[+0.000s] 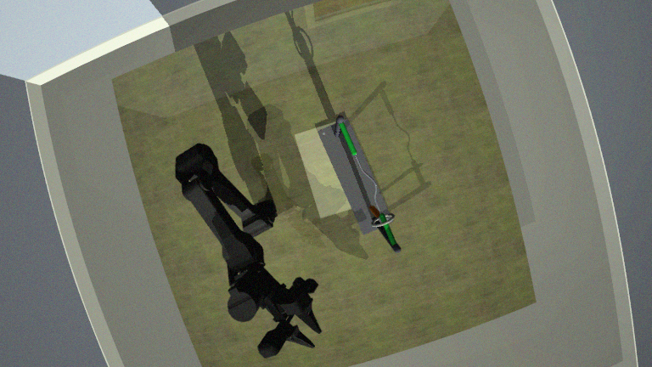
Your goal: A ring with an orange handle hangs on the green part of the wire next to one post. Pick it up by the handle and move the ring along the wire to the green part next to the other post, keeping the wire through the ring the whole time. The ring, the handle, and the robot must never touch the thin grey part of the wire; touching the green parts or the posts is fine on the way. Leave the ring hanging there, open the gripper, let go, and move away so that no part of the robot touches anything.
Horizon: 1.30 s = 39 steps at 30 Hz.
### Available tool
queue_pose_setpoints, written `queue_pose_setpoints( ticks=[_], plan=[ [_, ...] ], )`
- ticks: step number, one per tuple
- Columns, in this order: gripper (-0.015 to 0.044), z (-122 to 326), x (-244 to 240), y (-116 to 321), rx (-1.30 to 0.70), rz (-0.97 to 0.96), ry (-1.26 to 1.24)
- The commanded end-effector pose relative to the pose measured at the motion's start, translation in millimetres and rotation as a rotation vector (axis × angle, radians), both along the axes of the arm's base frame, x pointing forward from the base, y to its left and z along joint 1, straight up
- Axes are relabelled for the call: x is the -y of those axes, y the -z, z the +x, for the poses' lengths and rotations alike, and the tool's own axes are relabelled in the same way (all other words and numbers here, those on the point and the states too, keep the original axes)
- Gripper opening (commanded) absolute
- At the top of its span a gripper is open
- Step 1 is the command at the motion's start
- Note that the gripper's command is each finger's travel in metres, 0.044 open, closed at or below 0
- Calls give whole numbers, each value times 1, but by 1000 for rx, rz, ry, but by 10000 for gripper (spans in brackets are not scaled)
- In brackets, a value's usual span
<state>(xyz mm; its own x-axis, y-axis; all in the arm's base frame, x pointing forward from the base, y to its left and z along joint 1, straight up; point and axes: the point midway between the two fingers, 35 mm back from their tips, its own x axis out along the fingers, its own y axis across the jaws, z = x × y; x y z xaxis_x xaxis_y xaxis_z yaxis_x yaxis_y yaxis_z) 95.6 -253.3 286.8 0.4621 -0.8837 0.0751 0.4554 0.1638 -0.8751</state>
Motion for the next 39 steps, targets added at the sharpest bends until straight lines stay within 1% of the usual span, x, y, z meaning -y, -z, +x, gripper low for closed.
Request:
queue_pose_setpoints(
  ticks=[1, 5, 9, 14, 16, 28, 39],
  plan=[
    [160, 44, -16, 50, 91, 196, -255],
    [160, 79, -47, 97, 169, 421, -489],
    [160, 104, -89, 139, 231, 677, -700],
    [160, 119, -153, 182, 287, 1039, -929],
    [160, 119, -169, 191, 294, 1134, -978],
    [160, 121, -171, 190, 293, 1144, -985],
    [160, 169, -172, 154, 318, 1095, -1028]
  ],
)
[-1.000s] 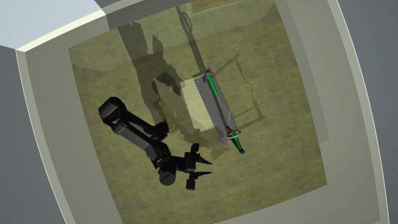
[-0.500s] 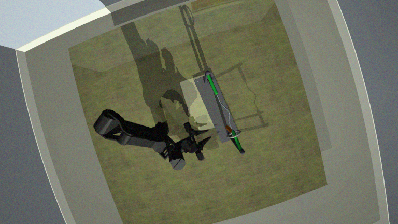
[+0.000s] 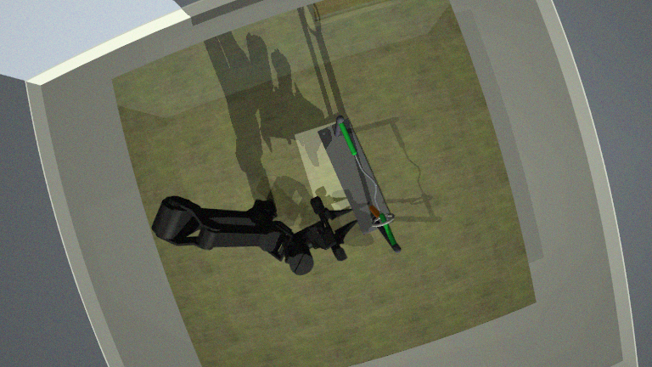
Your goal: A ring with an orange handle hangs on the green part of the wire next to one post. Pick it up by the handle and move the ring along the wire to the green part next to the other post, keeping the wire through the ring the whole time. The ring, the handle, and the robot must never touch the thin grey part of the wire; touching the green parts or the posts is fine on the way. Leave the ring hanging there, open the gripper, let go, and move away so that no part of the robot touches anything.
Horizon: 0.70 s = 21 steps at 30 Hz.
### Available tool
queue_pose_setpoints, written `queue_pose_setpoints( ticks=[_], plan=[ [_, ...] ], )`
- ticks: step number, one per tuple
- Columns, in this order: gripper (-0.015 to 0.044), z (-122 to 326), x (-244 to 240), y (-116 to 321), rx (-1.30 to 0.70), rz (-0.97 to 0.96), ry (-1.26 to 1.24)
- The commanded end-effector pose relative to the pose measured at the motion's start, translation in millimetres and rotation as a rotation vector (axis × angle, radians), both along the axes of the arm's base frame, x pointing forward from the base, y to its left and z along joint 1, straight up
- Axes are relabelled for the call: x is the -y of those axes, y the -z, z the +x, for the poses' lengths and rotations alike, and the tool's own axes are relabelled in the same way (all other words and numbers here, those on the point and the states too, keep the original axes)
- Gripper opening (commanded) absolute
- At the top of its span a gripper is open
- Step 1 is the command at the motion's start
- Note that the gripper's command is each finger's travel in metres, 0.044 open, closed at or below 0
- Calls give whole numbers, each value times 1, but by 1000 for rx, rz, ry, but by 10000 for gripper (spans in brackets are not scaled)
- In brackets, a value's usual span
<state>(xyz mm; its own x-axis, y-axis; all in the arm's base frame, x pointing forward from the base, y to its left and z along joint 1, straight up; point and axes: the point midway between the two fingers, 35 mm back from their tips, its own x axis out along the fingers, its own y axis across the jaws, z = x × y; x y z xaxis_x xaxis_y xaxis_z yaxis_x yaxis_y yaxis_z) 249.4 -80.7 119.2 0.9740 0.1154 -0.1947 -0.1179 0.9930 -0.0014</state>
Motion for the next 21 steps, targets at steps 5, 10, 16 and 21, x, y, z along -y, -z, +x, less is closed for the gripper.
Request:
queue_pose_setpoints(
  ticks=[5, 10, 16, 21],
  plan=[
    [160, 18, 0, -16, 33, -6, 2],
    [160, 21, 0, -16, 33, -6, 2],
    [160, 30, 1, -16, 32, -6, 2],
    [160, 37, 1, -16, 32, -7, 2]
  ],
)
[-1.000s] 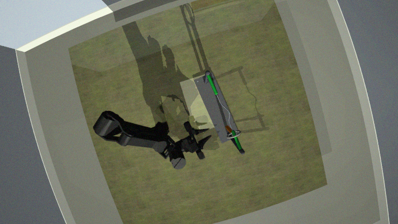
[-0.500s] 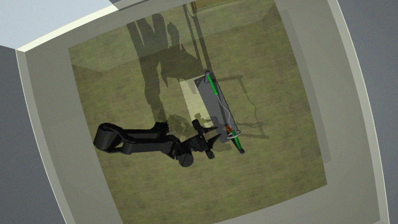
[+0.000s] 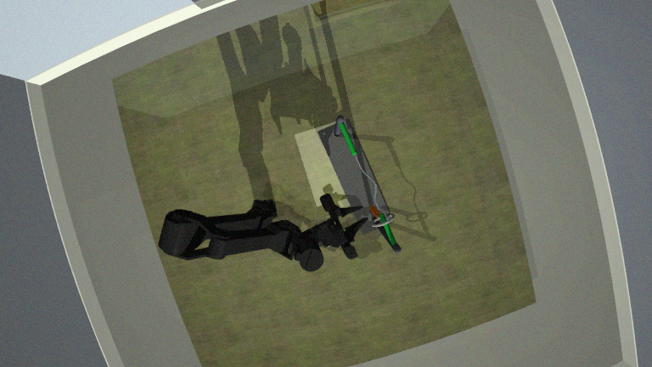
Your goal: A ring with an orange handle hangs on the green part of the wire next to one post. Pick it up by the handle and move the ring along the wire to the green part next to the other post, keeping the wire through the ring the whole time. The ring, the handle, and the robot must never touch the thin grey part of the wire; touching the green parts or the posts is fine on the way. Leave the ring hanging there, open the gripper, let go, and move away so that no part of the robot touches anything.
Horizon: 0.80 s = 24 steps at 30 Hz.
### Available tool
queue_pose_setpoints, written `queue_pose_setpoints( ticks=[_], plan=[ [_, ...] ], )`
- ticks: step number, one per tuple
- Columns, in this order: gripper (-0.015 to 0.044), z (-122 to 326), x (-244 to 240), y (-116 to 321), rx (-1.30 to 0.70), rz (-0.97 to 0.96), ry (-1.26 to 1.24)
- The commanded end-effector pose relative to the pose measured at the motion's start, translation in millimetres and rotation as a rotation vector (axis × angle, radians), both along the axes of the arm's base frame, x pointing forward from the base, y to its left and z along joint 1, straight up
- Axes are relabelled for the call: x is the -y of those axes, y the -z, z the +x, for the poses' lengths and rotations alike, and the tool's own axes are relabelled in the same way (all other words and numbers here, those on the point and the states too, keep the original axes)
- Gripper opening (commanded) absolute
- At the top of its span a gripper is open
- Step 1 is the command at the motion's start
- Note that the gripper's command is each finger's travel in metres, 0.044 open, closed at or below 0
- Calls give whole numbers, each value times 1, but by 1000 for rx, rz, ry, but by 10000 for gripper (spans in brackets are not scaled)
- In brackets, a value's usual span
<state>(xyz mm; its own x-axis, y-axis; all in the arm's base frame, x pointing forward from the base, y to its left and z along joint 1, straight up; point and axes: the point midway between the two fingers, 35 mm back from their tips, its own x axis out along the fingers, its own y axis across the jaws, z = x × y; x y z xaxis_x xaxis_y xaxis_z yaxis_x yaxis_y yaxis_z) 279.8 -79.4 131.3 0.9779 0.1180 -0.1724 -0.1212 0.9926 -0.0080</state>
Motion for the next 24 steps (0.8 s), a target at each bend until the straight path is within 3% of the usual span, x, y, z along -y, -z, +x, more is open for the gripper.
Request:
queue_pose_setpoints(
  ticks=[1, 24],
  plan=[
    [160, 8, 2, -4, 9, -3, 5],
    [160, 42, -2, 2, 12, -2, 5]
  ],
)
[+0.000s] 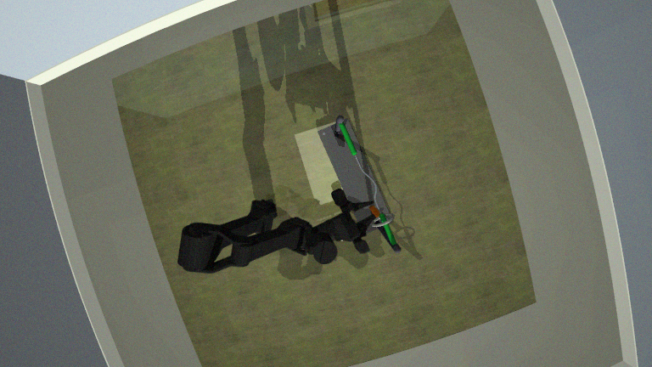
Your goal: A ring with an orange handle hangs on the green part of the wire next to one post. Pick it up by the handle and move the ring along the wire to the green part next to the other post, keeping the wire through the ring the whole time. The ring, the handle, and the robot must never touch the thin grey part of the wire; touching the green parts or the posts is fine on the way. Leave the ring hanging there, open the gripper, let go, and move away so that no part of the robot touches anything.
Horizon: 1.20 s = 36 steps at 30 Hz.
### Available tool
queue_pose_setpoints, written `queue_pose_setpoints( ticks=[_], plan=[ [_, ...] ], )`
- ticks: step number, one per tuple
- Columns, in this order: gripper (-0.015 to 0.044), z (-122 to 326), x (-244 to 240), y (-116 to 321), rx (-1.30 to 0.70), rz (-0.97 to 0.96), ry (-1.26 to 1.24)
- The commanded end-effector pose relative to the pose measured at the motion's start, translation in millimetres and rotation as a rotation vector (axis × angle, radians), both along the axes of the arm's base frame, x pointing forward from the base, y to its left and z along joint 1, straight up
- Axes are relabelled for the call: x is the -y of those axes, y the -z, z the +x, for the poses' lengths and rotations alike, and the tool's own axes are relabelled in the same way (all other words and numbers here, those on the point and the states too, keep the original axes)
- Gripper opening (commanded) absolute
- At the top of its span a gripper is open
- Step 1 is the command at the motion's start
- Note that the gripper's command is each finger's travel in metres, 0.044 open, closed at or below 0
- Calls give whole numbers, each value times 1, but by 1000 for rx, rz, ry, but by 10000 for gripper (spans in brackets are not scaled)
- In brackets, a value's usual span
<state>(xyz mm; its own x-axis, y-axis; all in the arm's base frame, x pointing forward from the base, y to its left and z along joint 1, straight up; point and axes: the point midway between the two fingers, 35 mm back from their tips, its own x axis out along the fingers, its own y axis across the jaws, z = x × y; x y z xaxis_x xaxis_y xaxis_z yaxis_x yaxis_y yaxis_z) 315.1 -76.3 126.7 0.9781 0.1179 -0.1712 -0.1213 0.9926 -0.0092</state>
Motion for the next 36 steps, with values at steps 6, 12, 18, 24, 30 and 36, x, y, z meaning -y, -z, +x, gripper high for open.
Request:
queue_pose_setpoints(
  ticks=[6, 12, 18, 24, 30, 36],
  plan=[
    [160, 16, -1, -1, 12, 0, 5],
    [160, 25, -4, 2, 14, 0, 5],
    [160, 26, -4, 3, 15, 1, 5],
    [160, 26, -4, 3, 15, 1, 5],
    [160, 26, -4, 3, 15, 1, 5],
    [160, 26, -4, 3, 15, 1, 5]
  ],
)
